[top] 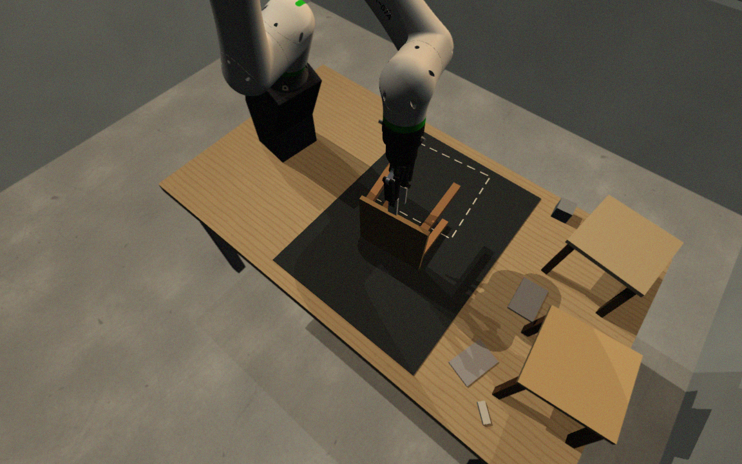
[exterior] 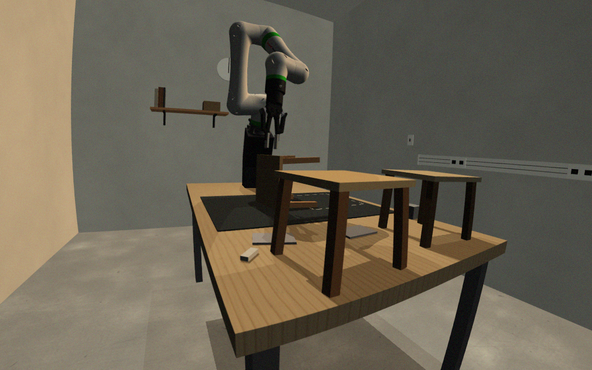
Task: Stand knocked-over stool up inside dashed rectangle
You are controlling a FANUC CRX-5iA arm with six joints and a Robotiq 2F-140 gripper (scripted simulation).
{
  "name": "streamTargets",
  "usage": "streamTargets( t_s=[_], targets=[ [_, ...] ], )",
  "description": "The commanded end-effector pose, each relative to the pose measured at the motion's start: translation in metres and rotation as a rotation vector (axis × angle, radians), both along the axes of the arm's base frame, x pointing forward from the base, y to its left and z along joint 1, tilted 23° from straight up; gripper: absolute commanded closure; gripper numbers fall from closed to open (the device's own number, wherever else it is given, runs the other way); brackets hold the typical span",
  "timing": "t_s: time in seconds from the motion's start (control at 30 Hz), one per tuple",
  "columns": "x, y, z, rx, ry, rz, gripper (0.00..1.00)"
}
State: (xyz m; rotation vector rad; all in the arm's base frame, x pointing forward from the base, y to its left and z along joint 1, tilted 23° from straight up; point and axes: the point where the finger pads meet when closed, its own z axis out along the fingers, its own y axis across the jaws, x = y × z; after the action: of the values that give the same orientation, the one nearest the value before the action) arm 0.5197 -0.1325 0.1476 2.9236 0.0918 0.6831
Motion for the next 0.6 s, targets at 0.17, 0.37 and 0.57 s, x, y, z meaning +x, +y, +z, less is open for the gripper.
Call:
streamTargets(
  t_s=[0.17, 0.37, 0.57],
  targets=[
    [-0.0006, -0.0115, 0.0019, 0.052, 0.061, 0.02, 0.67],
    [-0.0005, -0.0115, 0.0016, 0.052, 0.061, 0.02, 0.67],
    [0.0018, -0.0119, -0.0038, 0.052, 0.061, 0.02, 0.67]
  ],
)
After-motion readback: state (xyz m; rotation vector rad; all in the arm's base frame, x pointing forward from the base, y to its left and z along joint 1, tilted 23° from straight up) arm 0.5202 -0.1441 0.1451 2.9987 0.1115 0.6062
